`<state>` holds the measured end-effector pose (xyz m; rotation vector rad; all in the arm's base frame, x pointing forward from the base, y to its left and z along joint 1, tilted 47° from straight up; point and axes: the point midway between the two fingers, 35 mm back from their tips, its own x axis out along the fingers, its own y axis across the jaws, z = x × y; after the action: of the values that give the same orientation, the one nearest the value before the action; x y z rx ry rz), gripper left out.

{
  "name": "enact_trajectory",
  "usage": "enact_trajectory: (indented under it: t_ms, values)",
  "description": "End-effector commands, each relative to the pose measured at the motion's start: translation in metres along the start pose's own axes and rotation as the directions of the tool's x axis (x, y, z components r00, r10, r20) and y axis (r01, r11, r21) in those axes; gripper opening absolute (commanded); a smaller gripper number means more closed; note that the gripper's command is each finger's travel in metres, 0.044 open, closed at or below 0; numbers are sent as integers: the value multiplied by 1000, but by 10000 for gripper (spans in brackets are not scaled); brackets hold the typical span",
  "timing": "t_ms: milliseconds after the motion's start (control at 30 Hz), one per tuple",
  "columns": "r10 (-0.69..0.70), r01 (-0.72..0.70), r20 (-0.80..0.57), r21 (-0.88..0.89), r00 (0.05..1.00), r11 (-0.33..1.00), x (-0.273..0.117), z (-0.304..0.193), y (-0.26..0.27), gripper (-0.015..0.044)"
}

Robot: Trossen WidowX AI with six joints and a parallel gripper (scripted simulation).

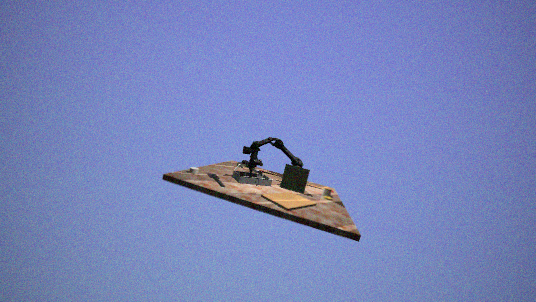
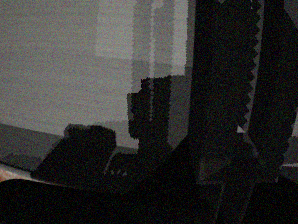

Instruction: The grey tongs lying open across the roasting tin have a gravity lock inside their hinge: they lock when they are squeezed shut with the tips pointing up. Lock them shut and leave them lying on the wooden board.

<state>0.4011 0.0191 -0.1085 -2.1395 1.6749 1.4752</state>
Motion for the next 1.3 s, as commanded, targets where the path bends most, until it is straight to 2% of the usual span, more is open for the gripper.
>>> enact_trajectory:
  t_ms: [0,100,600,1267]
  values:
    - [-35,35,-10,10,999,999,-64,-2,-4,-150]
    - [-31,32,-12,9,999,999,-90,0,1,-150]
    - [-31,31,-13,24,999,999,-90,9,-2,-150]
    - [-55,48,11,341,998,939,-101,180,-26,-150]
